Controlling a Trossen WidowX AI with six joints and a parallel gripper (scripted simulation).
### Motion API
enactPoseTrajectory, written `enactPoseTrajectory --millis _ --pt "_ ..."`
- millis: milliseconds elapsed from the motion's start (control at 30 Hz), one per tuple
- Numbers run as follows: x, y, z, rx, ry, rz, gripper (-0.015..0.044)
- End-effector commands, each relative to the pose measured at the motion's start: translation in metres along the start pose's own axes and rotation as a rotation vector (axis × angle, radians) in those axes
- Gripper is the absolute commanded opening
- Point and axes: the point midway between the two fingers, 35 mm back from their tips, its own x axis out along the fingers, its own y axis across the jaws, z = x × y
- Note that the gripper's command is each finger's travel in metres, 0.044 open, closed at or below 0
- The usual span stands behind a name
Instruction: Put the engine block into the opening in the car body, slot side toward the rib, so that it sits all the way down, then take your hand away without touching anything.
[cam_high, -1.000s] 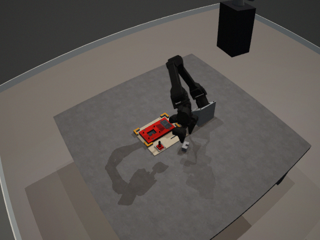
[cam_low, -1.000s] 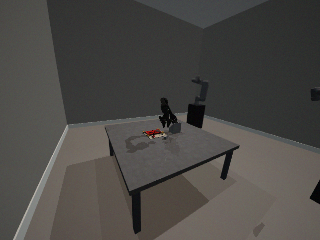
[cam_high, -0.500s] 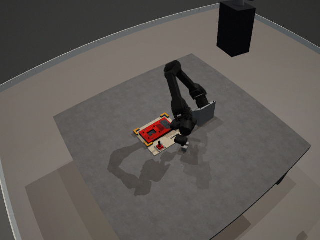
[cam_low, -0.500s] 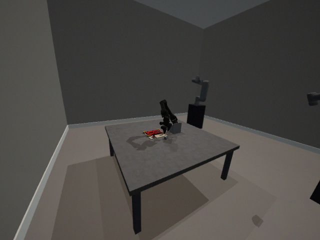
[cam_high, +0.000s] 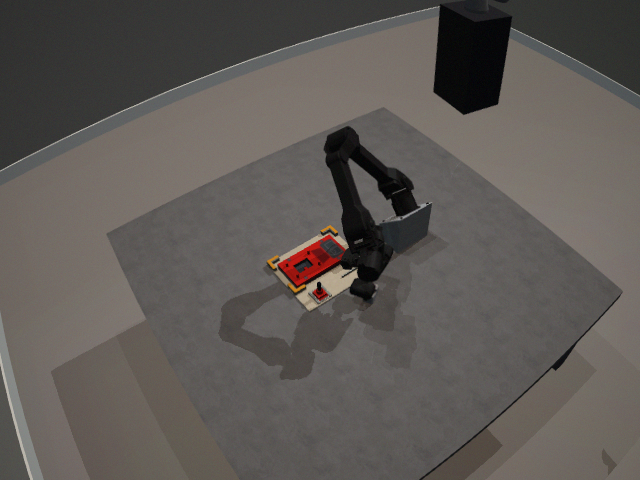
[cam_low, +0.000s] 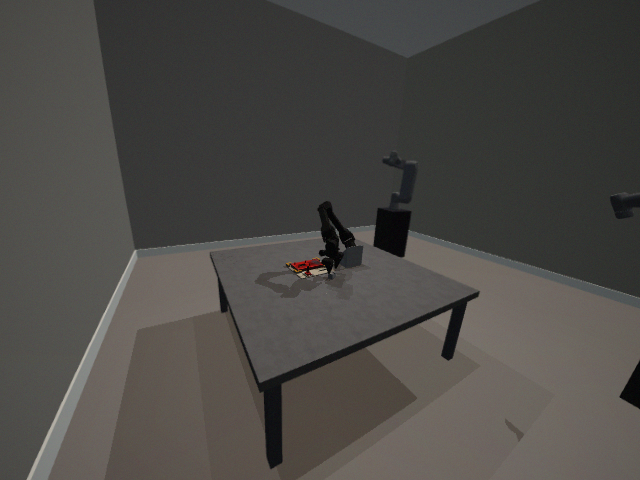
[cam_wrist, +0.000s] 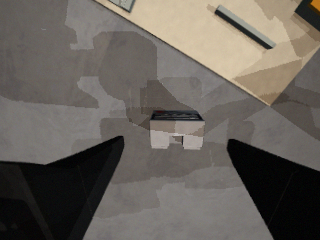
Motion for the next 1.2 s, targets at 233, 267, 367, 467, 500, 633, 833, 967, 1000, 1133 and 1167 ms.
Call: enactPoseTrajectory --millis 233,267,367,467,500,633,833,967,1000,1133,1167 --pt "0.019 -0.002 0.001 -0.007 -0.006 -0.004 0.0440" --pt "0.020 -0.002 0.001 -0.007 -0.006 -0.004 0.0440" --pt "0.025 -0.002 0.001 -0.007 -0.007 -0.004 0.0440" --pt "0.030 -0.002 0.001 -0.007 -0.007 -0.004 0.0440" --pt "0.032 -0.002 0.001 -0.007 -0.007 -0.005 0.0440" --pt "0.034 -0.002 0.001 -0.007 -0.007 -0.005 0.0414" --pt "0.034 -0.002 0.001 -0.007 -0.007 -0.005 0.0256" --pt "0.034 -0.002 0.001 -0.007 -0.007 -0.005 0.0210" --pt "0.034 -0.002 0.001 -0.007 -0.007 -0.005 0.0203" --pt "0.034 -0.002 0.001 -0.007 -0.007 -0.005 0.0157" --pt "0.034 -0.002 0.001 -0.007 -0.007 -0.005 0.0131"
